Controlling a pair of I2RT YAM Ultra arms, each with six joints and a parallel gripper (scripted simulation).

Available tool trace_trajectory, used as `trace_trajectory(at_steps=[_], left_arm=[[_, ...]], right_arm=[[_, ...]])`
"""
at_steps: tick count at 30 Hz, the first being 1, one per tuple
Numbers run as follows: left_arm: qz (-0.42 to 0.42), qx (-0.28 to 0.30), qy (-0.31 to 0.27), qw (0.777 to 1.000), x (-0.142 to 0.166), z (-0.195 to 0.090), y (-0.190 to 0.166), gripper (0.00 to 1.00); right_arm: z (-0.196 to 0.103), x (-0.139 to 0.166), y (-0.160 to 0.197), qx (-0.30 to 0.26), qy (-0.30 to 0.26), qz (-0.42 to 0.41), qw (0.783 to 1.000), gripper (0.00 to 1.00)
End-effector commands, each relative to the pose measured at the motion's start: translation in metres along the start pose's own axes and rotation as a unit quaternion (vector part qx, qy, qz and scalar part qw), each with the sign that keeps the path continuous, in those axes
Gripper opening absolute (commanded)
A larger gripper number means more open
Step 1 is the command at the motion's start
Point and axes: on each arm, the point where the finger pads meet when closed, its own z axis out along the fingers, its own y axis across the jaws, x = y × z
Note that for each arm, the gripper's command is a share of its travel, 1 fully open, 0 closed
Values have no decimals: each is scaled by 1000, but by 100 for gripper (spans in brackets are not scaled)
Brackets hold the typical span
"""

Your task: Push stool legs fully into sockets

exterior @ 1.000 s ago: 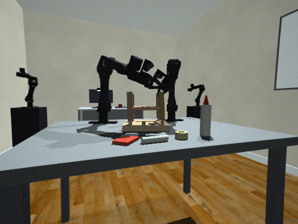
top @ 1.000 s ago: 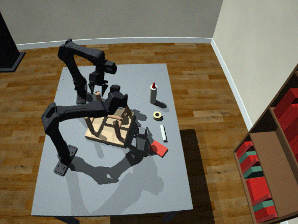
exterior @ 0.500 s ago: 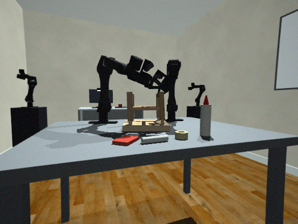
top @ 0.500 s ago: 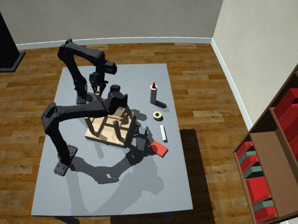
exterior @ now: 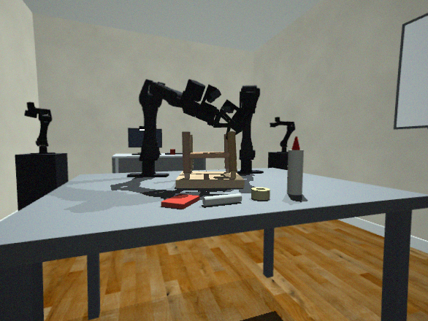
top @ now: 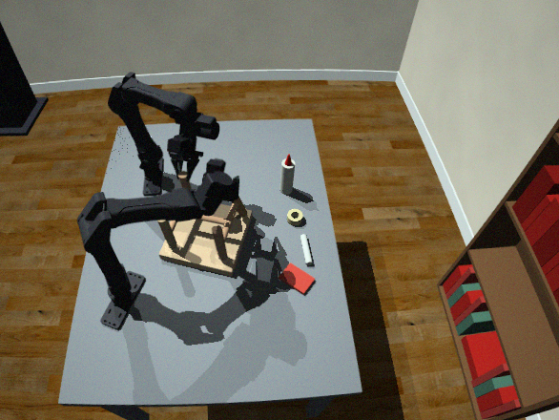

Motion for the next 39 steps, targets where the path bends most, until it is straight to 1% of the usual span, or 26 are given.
trace_trajectory(at_steps=[1,5,6,7,9,11,12,15,18,19,20,21,22,23,27,28,31,35,36,37,38,39], left_arm=[[-20,32,1,999,5,12,-8,28],[-19,34,1,999,5,12,-8,28],[-19,34,1,999,5,12,-8,28],[-19,34,1,999,5,12,-8,28],[-19,34,1,999,5,12,-8,28],[-19,34,1,999,5,12,-8,28],[-19,34,1,999,5,12,-8,28],[-19,34,1,999,5,12,-8,28],[-19,34,1,999,5,12,-8,28],[-19,34,1,999,5,12,-8,28],[-19,34,1,999,5,12,-8,28],[-19,34,1,999,5,12,-8,28],[-19,34,1,999,5,12,-8,28],[-19,34,1,999,5,12,-8,28],[-19,34,1,999,5,12,-8,28],[-19,34,1,999,5,12,-8,28],[-19,34,1,999,5,12,-8,28],[-19,34,1,999,5,12,-8,28],[-19,34,1,999,5,12,-8,28],[-19,34,1,999,5,12,-8,28],[-19,34,1,999,5,12,-8,28],[-19,34,1,999,5,12,-8,28]], right_arm=[[-8,-21,7,-1,-18,-23,1000,69],[-8,-21,7,0,-18,-23,1000,69],[-4,-3,10,-5,-8,-12,1000,69],[-3,-4,8,-4,-10,-14,1000,69],[9,16,4,-10,5,3,1000,69],[7,15,5,-8,1,-1,1000,69],[4,5,5,-5,-7,-9,1000,69],[12,24,4,-10,5,5,1000,69],[12,24,4,-10,4,4,1000,69],[3,6,3,-1,-13,-13,1000,69],[3,11,8,-4,-10,-10,1000,69],[1,0,6,-1,-19,-19,1000,69],[8,21,6,-7,-3,-2,1000,69],[15,32,4,-11,5,6,1000,69],[15,33,5,-9,1,4,1000,69],[12,24,4,-6,-7,-5,1000,69],[19,42,4,-11,5,9,1000,69],[19,43,5,-10,3,7,1000,69],[12,26,2,-2,-13,-10,1000,69],[9,18,4,-1,-20,-15,1000,69],[11,34,9,-6,-8,-3,1000,69],[20,46,5,-10,1,7,1000,69]])
